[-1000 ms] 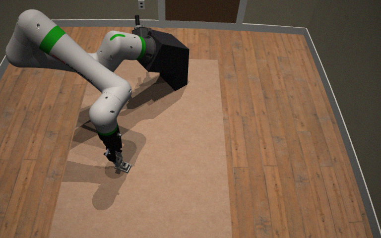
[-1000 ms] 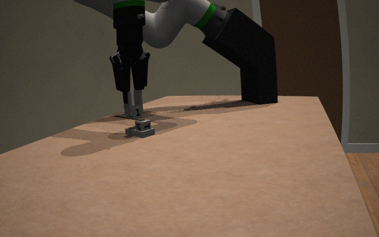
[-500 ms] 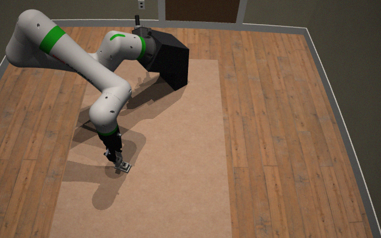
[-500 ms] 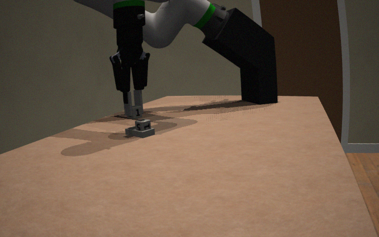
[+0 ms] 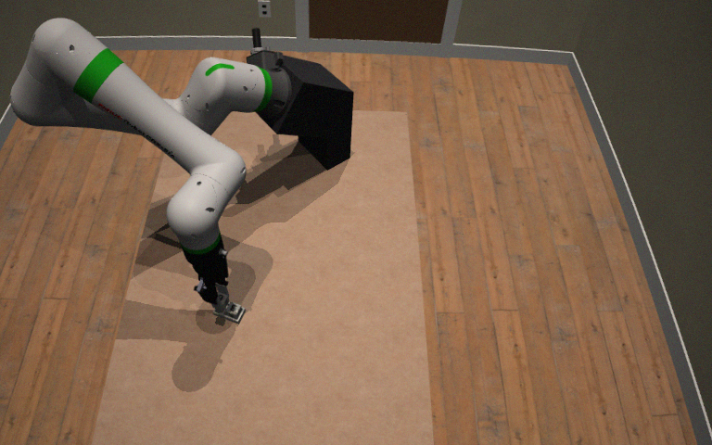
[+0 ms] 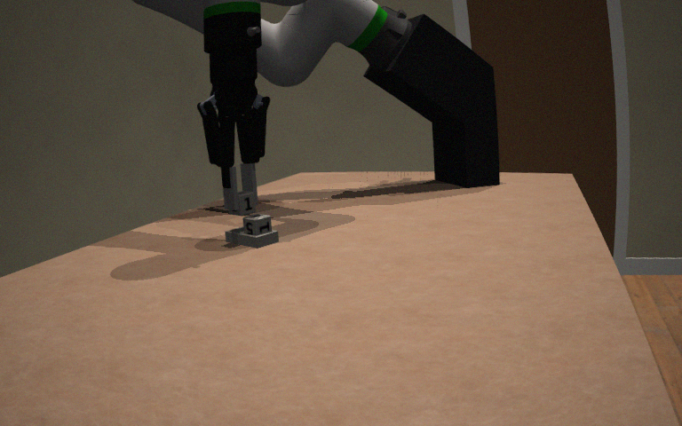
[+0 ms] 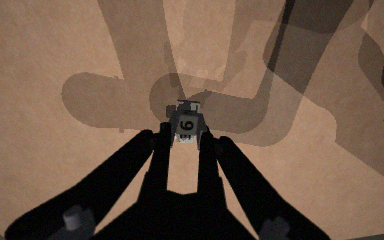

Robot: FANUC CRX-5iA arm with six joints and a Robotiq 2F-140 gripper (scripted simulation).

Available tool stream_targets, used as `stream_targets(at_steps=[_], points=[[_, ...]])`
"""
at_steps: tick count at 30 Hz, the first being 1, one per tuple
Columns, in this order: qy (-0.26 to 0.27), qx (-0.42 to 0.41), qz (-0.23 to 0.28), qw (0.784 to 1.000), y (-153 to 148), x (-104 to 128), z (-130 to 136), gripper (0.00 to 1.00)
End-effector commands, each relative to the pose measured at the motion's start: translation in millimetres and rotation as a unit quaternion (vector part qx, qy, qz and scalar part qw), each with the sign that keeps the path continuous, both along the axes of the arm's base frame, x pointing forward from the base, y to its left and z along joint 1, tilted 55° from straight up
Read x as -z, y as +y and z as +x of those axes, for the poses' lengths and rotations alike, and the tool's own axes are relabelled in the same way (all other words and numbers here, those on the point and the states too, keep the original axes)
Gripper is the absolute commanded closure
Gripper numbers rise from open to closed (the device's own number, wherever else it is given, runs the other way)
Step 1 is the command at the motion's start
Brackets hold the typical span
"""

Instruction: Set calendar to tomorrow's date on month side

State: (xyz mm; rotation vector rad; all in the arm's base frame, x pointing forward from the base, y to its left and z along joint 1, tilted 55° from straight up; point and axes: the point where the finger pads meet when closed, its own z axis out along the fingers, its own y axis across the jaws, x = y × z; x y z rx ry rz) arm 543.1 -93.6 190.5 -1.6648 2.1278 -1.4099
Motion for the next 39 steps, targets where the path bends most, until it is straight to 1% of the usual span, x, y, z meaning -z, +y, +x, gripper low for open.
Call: stream_targets(at_steps=[1,24,39], points=[[0.0,0.0,0.0,1.0,-0.8,0.9,1.1,0.75],[0.0,0.0,0.0,1.0,-11.1,10.8,11.0,0.75],[0.0,0.0,0.0,1.0,-13.4,13.0,13.2,0.75]])
